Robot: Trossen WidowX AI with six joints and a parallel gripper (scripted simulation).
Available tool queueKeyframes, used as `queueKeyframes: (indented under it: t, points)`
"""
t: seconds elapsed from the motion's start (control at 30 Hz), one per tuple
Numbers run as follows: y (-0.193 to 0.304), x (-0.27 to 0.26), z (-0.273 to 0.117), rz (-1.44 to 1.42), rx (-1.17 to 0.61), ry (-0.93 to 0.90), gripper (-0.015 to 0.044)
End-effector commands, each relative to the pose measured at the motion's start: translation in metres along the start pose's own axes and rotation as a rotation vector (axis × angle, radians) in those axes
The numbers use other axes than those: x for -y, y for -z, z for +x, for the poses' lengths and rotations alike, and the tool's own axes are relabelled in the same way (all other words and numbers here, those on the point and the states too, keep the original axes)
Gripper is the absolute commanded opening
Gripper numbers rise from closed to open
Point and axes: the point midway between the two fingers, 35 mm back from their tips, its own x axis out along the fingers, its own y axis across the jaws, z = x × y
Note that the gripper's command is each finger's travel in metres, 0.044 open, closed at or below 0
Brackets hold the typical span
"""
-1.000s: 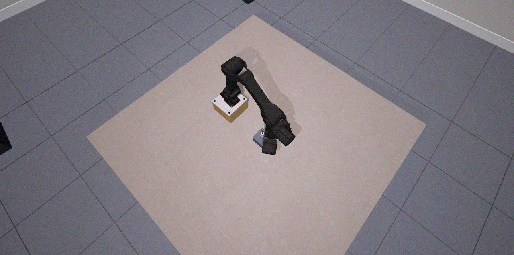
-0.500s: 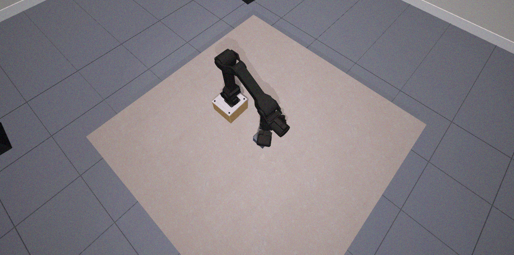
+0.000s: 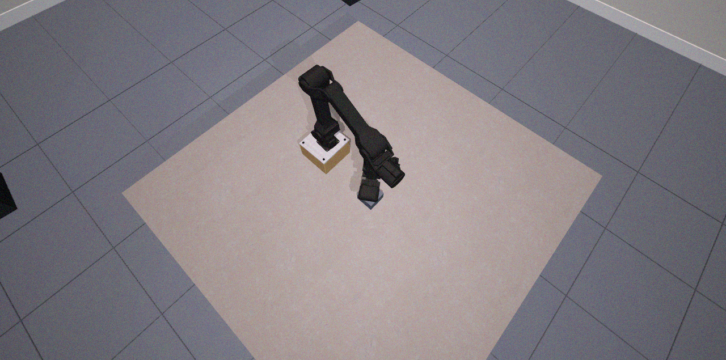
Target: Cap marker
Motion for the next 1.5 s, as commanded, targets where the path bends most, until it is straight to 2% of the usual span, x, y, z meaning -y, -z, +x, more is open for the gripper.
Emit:
queueKeyframes:
  t: [0.0, 1.13, 1.47]
  points:
    - [0.000, 0.000, 0.003, 0.004, 0.001, 0.001, 0.0000]
    - [0.000, 0.000, 0.056, 0.004, 0.000, 0.001, 0.0000]
    - [0.000, 0.000, 0.057, 0.004, 0.000, 0.001, 0.0000]
